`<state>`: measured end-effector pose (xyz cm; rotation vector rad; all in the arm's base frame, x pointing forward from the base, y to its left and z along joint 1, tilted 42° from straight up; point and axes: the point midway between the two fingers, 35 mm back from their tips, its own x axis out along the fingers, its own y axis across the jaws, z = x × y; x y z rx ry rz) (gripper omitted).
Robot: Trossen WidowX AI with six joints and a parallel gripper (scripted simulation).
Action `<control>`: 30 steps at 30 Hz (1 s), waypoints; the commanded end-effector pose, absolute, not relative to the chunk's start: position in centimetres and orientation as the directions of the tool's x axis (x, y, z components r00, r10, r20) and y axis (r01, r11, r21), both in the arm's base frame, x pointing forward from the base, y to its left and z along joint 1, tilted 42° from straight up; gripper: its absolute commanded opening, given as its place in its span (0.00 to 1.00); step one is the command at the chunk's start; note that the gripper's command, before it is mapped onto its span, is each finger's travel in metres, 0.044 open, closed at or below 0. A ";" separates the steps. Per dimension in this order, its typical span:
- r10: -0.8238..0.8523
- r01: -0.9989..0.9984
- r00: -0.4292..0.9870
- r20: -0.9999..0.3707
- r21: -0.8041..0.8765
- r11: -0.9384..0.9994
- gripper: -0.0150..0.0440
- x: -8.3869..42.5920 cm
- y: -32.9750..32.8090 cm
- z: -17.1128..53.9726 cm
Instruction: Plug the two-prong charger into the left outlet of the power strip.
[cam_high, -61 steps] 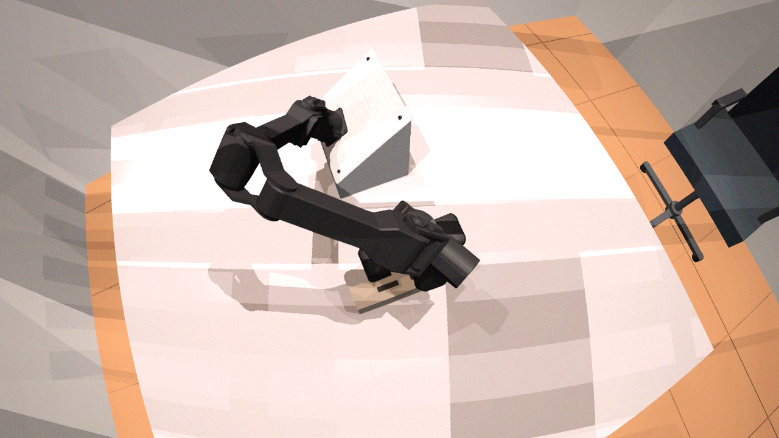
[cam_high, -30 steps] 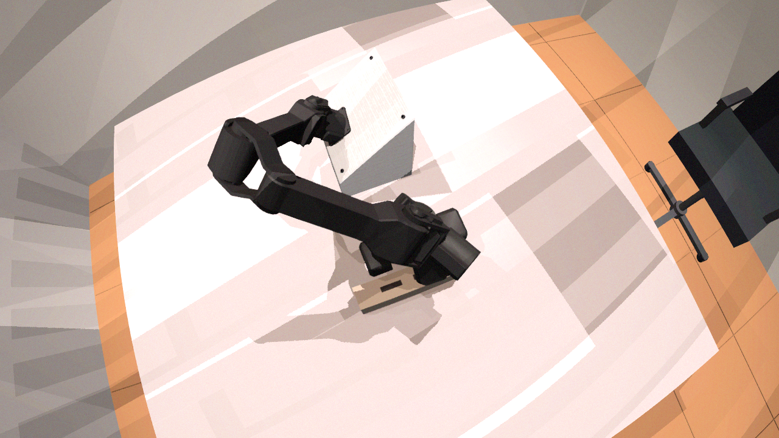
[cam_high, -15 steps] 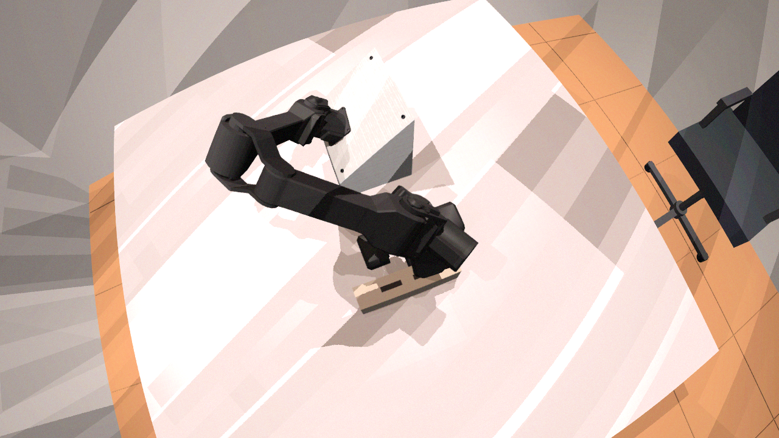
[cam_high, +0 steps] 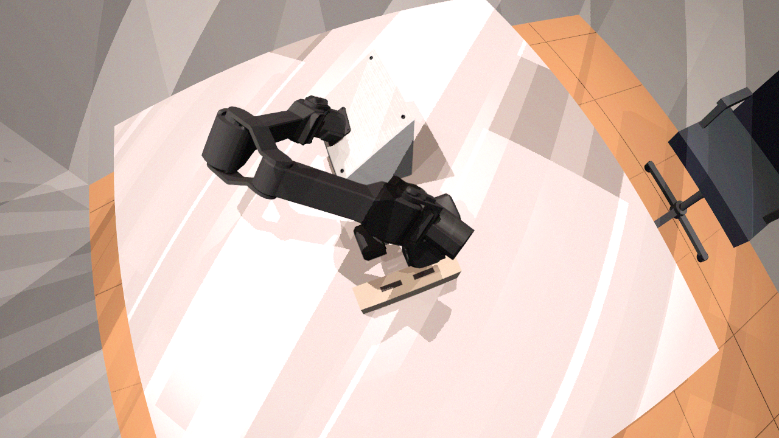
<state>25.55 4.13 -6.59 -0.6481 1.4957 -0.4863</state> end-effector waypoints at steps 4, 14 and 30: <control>-0.659 -0.090 0.029 -0.751 -0.659 0.747 1.00 24.6 4.0 -6.7; -0.659 -0.091 0.028 -0.751 -0.659 0.747 1.00 23.4 3.8 -6.7; -0.514 -0.095 0.553 -0.655 -0.663 0.743 1.00 24.1 8.7 -1.6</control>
